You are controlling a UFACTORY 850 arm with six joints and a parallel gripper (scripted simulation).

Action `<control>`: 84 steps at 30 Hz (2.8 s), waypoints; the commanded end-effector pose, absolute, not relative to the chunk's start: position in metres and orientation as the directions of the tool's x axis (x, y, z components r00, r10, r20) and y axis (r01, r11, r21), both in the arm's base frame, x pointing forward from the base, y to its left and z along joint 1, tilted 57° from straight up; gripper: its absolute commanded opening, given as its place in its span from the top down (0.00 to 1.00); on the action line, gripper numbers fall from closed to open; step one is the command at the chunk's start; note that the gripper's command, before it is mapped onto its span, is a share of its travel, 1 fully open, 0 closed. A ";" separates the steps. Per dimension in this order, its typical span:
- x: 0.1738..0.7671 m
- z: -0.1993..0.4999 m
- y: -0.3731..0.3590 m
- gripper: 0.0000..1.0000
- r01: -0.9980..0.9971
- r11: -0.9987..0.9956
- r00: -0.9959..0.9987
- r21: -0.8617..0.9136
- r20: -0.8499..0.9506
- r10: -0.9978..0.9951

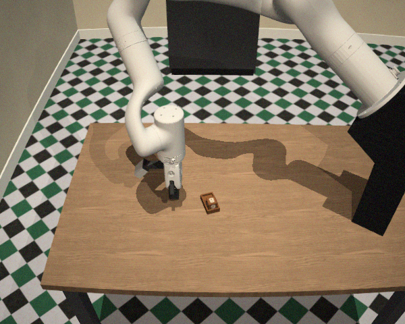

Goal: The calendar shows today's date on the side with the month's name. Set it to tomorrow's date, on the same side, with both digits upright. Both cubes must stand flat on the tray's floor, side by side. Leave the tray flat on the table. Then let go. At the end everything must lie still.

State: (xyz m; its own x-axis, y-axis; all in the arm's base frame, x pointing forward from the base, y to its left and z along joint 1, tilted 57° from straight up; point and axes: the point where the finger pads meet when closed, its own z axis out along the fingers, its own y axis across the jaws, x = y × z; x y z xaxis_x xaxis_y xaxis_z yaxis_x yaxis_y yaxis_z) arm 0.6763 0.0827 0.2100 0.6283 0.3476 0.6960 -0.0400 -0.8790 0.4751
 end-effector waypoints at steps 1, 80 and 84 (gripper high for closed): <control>0.676 0.210 0.083 0.73 -0.040 -0.879 0.628 0.475 0.696 0.348; 0.676 0.210 0.083 0.57 -0.040 -0.879 0.628 0.475 0.696 0.348; 0.676 0.210 0.083 0.53 -0.040 -0.879 0.628 0.475 0.696 0.348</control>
State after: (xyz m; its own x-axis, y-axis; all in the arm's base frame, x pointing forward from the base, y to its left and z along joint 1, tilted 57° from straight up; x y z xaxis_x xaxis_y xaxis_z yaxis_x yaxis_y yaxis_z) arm 0.6763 0.0827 0.2100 0.6284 0.3476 0.6960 -0.0400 -0.8790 0.4751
